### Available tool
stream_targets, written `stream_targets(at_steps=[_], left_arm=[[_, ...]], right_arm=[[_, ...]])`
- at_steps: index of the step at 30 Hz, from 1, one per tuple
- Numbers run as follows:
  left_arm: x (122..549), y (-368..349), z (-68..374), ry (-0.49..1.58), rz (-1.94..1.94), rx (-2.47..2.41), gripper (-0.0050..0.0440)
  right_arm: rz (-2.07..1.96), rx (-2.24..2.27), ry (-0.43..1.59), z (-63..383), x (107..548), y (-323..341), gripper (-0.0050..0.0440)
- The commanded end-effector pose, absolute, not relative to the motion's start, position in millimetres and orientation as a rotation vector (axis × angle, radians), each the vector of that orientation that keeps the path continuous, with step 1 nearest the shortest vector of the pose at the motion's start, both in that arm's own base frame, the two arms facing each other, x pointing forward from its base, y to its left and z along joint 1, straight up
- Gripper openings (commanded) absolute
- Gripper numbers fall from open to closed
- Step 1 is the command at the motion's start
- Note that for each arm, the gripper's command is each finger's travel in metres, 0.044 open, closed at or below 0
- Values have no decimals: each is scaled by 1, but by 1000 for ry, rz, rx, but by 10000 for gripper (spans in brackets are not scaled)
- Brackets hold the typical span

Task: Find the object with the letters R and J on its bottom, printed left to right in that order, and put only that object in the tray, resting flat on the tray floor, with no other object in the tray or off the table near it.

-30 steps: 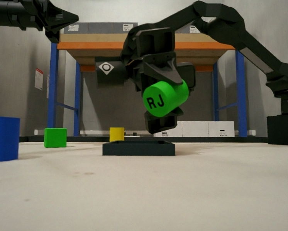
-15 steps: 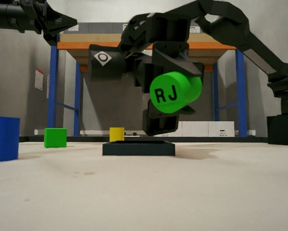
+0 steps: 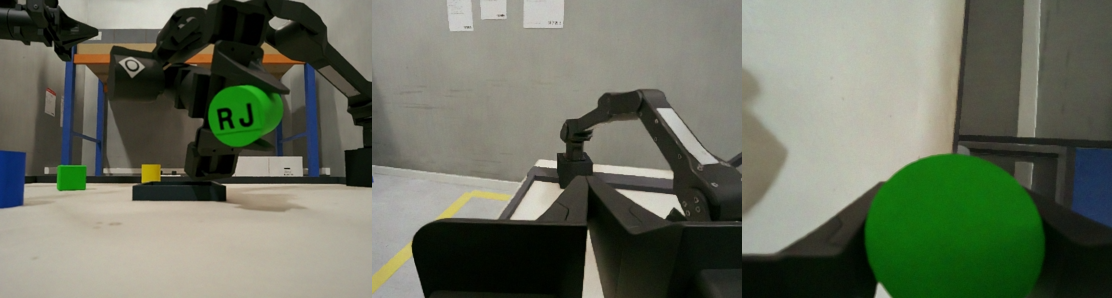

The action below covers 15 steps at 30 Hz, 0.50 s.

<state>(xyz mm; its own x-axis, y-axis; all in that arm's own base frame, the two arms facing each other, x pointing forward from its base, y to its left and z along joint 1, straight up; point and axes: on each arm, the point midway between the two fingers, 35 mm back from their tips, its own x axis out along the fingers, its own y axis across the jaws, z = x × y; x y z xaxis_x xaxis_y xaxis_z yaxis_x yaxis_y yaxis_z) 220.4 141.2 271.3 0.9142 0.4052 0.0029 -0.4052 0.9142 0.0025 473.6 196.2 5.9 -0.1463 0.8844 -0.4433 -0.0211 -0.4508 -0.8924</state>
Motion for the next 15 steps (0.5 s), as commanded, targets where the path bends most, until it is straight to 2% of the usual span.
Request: stream_targets(at_steps=[1, 15], left_arm=[[219, 141, 276, -12, 419, 7, -50], [219, 141, 276, -12, 419, 7, -50]], right_arm=[[1644, -1472, -1054, 23, 482, 197, 187], [1629, -1491, -1064, 32, 484, 196, 187]])
